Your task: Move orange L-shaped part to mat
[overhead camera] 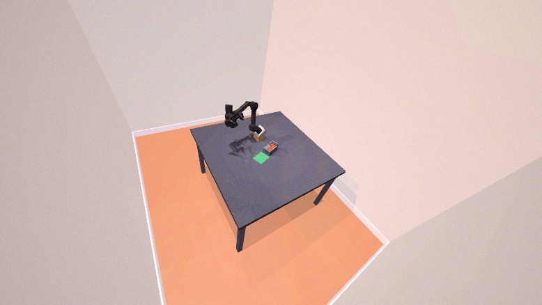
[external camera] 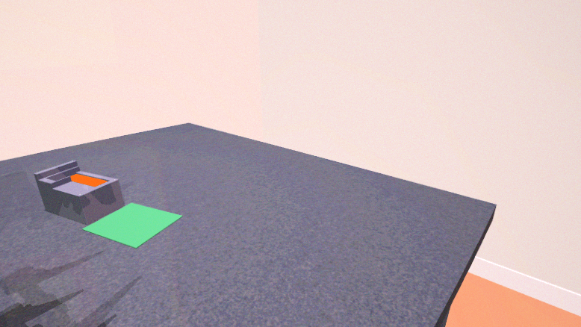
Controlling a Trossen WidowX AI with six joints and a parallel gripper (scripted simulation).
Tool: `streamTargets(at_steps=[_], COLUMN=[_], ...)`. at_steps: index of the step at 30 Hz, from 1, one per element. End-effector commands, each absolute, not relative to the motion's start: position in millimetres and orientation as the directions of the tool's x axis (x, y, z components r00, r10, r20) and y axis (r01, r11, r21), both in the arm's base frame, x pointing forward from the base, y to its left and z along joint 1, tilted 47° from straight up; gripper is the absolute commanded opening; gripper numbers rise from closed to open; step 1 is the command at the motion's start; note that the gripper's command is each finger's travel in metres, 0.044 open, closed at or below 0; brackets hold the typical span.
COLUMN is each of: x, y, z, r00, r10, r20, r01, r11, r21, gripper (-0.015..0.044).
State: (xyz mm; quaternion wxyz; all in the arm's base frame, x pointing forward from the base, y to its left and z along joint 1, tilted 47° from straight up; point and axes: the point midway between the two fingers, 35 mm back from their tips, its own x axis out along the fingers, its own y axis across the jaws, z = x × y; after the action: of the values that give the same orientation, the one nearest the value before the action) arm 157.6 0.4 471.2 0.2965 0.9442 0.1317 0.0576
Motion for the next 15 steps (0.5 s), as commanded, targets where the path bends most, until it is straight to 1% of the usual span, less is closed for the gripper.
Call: streamTargets(at_steps=[1,3,4,6,8,10,12,14,15], x=[159,161,162,168,177,192,203,215,225], y=[-1,-3,-8,-16,-27,-43,-53,-60,-66], z=[472,475,478,478,478,476,471,466,462], r00=[0.958,0.952,0.957,0.949,0.943,0.939,0.939,0.94,0.942], r10=[0.286,0.297,0.273,0.286,0.294,0.29,0.274,0.272,0.266], r20=[0.037,0.07,0.097,0.129,0.158,0.182,0.206,0.207,0.204], r01=[0.218,0.227,0.204,0.229,0.262,0.302,0.302,0.323,0.326], r11=[-0.803,-0.843,-0.872,-0.912,-0.945,-0.953,-0.946,-0.907,-0.868], r21=[0.554,0.489,0.446,0.34,0.197,-0.039,-0.117,-0.271,-0.374], gripper=[0.0374,0.0321,0.0295,0.0242,0.019,0.018,0.018,0.018,0.018])
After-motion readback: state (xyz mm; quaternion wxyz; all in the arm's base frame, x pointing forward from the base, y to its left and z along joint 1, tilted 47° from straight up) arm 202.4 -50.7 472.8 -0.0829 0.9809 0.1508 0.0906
